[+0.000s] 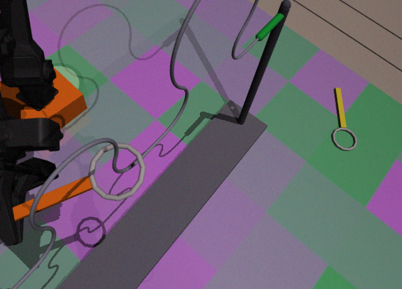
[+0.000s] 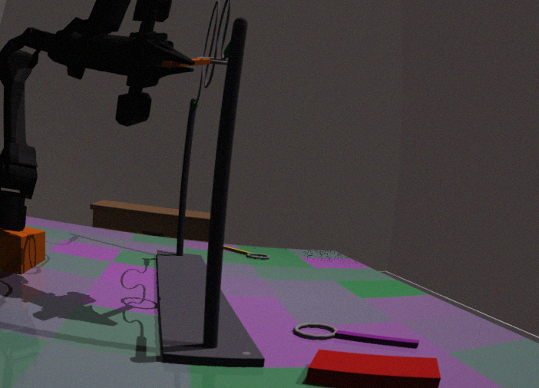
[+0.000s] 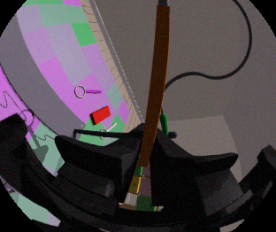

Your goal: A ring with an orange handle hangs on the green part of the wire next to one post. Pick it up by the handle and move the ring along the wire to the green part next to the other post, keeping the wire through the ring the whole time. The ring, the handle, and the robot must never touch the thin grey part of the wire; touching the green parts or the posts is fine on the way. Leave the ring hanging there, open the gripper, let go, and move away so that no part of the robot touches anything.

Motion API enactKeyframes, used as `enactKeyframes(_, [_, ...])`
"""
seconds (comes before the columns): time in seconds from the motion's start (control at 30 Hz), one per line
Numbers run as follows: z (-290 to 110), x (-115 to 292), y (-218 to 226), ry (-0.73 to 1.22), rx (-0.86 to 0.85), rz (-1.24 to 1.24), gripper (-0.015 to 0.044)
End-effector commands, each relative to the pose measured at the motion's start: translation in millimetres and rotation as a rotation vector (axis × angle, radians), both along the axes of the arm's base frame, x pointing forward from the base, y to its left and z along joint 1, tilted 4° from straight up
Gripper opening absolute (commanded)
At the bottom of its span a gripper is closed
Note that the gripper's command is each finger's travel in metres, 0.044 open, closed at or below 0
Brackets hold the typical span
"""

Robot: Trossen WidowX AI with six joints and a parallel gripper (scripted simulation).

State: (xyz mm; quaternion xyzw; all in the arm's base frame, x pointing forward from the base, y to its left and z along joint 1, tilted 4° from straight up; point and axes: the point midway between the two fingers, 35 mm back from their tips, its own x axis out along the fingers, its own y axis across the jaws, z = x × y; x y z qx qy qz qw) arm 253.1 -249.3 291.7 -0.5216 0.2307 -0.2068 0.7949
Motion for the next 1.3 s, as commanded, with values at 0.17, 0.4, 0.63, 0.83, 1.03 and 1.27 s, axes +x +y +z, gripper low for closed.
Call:
enactKeyframes(0.17, [-30,4,15,-0.026,0.216,0.019,-0.0150])
enactKeyframes(0.4, [-50,7,30,-0.048,0.383,0.032,-0.0150])
enactKeyframes(0.63, [-67,11,49,-0.072,0.558,0.046,-0.0150])
enactKeyframes(0.83, [-79,15,67,-0.092,0.705,0.059,-0.0150])
enactKeyframes(1.03, [-88,18,87,-0.111,0.845,0.071,-0.0150])
enactKeyframes(1.27, [-95,22,108,-0.131,0.988,0.085,-0.0150])
